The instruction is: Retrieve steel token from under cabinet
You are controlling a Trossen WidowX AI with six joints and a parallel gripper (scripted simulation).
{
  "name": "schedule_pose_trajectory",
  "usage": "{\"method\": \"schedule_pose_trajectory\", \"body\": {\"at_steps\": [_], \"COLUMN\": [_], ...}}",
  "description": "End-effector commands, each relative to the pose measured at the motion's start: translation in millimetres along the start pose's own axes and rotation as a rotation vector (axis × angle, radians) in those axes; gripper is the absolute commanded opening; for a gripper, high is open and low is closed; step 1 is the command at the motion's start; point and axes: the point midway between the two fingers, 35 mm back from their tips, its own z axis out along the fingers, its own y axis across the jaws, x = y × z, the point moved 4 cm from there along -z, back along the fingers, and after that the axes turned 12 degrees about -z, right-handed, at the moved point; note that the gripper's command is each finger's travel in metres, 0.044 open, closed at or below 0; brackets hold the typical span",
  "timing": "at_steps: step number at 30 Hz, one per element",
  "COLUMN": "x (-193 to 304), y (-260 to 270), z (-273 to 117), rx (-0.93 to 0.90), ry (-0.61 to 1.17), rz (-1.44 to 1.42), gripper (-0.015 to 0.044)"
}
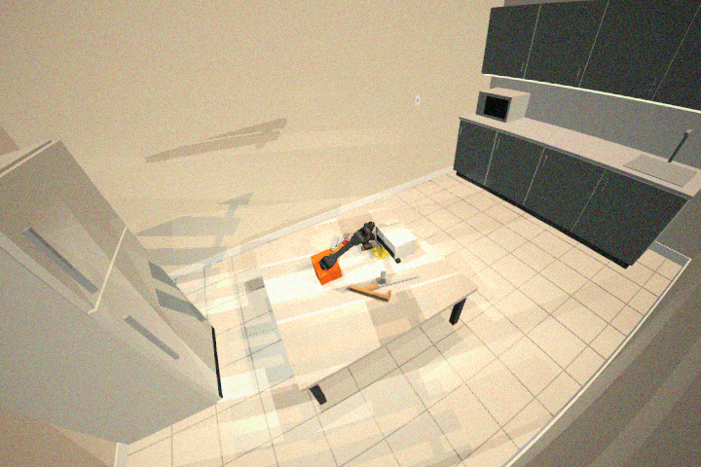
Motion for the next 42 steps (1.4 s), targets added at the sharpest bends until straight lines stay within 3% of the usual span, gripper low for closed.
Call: {"method": "schedule_pose_trajectory", "body": {"at_steps": [1,42], "x": [1.3,11.8], "y": [-6.8,-43.1], "z": [1.1,1.6], "rx": [0.0,0.002], "ry": [0.004,0.005], "rz": [0.004,0.003], "gripper": [0.0,0.0]}}
